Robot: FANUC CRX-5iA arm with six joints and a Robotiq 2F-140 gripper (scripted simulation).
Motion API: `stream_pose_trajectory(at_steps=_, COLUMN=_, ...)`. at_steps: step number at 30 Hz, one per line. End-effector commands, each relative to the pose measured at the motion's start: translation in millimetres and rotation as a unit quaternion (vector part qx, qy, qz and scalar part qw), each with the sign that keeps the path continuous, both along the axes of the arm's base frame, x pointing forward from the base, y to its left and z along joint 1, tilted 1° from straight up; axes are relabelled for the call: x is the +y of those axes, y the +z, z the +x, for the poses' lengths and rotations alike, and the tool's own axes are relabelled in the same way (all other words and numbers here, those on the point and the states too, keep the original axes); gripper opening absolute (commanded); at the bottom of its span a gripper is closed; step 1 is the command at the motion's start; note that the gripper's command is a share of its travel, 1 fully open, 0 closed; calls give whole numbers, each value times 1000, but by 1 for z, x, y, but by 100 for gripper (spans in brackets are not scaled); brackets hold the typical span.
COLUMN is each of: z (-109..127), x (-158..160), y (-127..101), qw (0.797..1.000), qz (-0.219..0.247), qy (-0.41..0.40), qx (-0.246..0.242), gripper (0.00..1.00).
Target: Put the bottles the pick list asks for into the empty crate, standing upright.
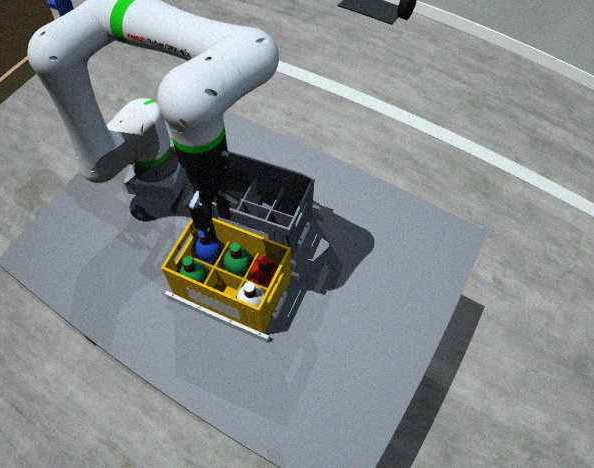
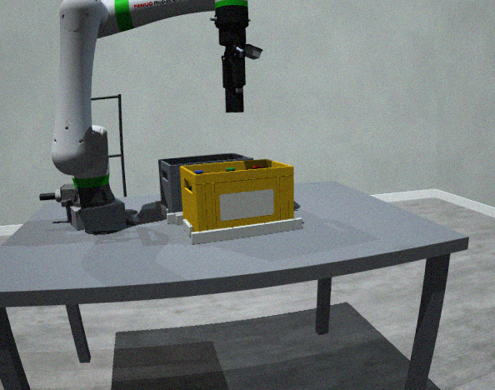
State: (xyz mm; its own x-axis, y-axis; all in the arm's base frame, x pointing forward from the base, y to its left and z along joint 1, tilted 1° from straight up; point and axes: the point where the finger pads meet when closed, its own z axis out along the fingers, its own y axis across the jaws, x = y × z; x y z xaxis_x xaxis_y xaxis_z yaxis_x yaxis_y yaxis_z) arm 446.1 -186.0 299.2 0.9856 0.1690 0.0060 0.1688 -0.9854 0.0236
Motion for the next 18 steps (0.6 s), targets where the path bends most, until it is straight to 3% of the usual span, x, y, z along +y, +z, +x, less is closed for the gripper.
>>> stream_pose_trajectory(at_steps=1, z=0, x=0, y=1, qw=1000, qz=0, qy=0, qx=-1, gripper=44)
stream_pose_trajectory(at_steps=11, z=-29, x=-20, y=-35, qw=986, qz=1, qy=-164, qx=-4, gripper=44)
stream_pose_trajectory(at_steps=13, z=-29, x=-20, y=-35, qw=986, qz=1, qy=-164, qx=-4, gripper=44)
stream_pose_trajectory(at_steps=18, z=-44, x=-30, y=-52, qw=969, qz=2, qy=-247, qx=-6, gripper=44)
